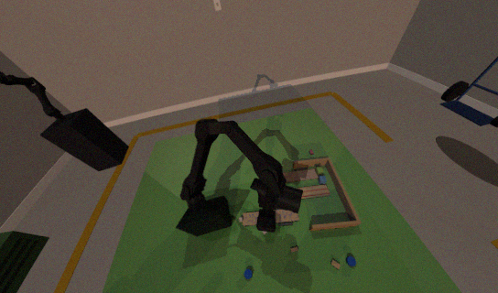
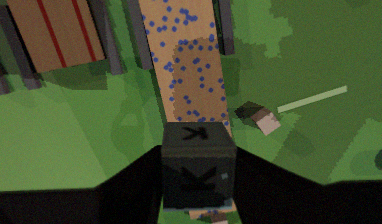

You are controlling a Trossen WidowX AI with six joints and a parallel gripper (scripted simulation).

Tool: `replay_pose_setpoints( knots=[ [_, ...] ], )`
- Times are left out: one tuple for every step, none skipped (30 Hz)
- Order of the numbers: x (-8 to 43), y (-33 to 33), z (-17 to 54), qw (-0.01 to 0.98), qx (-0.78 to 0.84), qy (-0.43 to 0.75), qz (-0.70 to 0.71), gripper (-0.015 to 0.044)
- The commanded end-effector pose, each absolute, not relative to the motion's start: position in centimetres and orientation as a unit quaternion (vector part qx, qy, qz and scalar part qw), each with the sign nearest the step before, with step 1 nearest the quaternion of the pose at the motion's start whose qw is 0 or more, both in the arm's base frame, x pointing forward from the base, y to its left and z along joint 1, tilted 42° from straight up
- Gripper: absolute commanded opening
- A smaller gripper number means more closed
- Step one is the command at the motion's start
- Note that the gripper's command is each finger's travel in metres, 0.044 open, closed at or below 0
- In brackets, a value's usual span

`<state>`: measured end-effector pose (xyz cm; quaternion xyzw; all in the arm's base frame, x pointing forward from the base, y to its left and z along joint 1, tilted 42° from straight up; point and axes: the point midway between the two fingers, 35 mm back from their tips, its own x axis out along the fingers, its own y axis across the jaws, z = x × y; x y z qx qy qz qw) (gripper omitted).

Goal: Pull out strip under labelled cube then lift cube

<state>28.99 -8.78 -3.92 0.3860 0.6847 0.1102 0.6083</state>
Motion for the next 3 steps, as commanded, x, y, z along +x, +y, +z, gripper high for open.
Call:
replay_pose_setpoints(
  knots=[
    [28.96,-8.9,-3.9,0.609,0.384,0.685,0.11,0.0],
    [28.96,-8.9,-3.9,0.609,0.384,0.685,0.11,0.0],
    [28.96,-8.9,-3.9,0.609,0.384,0.685,0.11,0.0]
  ],
)
